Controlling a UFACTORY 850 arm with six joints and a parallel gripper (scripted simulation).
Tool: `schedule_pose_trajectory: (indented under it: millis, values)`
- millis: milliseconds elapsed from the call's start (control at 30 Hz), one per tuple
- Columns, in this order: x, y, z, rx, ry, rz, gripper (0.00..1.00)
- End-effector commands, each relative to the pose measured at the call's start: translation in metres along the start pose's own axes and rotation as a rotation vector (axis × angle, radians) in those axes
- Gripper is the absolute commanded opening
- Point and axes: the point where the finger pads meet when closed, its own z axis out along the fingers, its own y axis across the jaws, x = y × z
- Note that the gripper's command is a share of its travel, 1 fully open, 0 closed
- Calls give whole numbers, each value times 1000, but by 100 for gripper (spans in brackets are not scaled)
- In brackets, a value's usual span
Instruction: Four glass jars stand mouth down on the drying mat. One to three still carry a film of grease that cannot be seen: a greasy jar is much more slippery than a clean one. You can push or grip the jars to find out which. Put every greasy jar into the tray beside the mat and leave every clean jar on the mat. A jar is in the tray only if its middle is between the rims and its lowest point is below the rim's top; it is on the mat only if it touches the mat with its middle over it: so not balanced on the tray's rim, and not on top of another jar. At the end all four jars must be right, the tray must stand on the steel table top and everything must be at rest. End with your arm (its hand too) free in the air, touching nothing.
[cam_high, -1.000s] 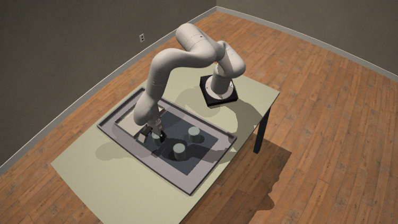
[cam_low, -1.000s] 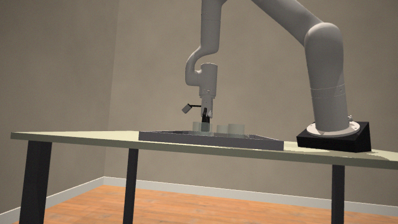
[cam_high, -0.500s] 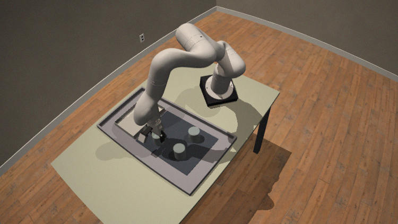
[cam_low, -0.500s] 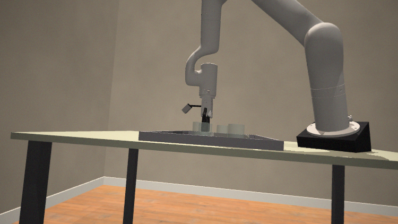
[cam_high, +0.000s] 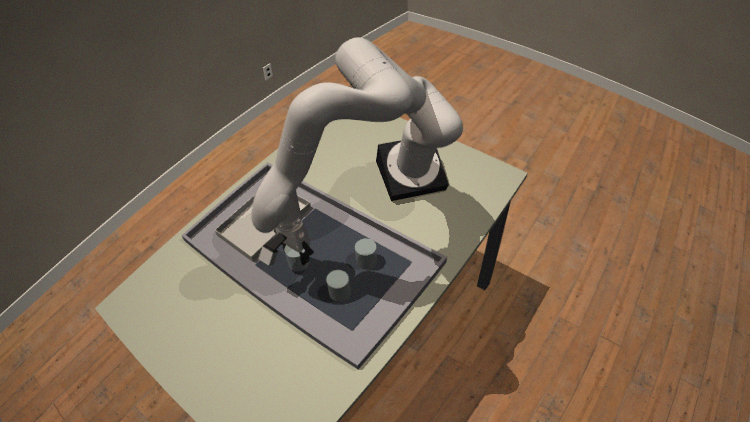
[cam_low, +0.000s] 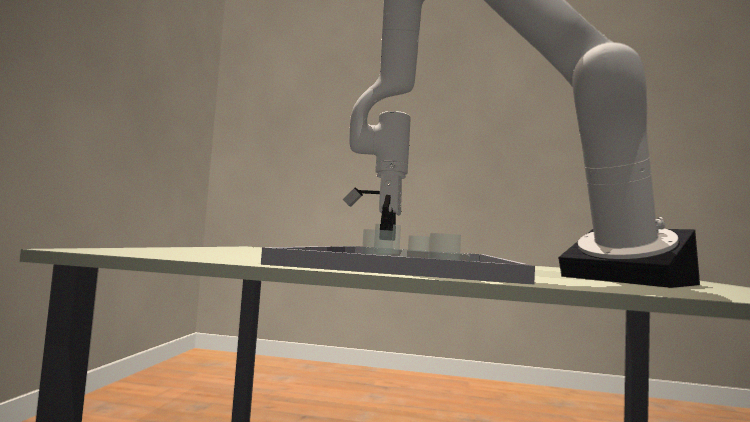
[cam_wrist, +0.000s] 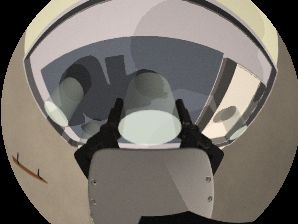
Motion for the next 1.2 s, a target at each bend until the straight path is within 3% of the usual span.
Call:
schedule_pose_trajectory:
  millis: [0,1167]
  values:
    - [1,0,-10,-1,1,-1,0]
    - [1,0,-92,-1,1,-1,0]
